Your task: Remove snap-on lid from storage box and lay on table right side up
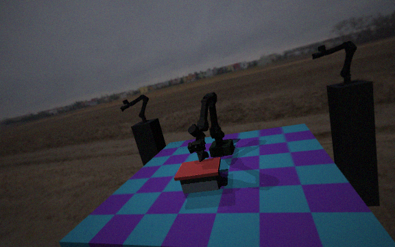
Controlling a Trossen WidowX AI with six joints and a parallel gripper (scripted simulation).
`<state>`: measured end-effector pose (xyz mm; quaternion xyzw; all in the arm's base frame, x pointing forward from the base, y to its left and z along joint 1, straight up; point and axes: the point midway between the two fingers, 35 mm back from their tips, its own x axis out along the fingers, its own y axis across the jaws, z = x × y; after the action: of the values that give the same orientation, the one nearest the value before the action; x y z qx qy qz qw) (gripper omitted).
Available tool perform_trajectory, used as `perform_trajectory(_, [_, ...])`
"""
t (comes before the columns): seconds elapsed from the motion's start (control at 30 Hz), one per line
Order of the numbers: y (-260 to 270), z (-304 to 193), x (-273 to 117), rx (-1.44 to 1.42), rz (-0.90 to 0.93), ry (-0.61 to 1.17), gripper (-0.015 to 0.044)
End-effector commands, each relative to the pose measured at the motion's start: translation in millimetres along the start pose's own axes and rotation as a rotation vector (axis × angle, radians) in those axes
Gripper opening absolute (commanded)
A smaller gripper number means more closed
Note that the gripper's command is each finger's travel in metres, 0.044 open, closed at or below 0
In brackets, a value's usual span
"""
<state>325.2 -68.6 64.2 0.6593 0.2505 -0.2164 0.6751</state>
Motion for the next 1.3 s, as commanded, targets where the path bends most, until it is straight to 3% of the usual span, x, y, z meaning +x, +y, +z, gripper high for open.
perform_trajectory(0.0, [1.3,0.0,-1.3,-0.001,0.001,0.0,0.0])
perform_trajectory(1.27, [6.2,-0.2,-7.4,-0.001,0.001,0.0,0.0])
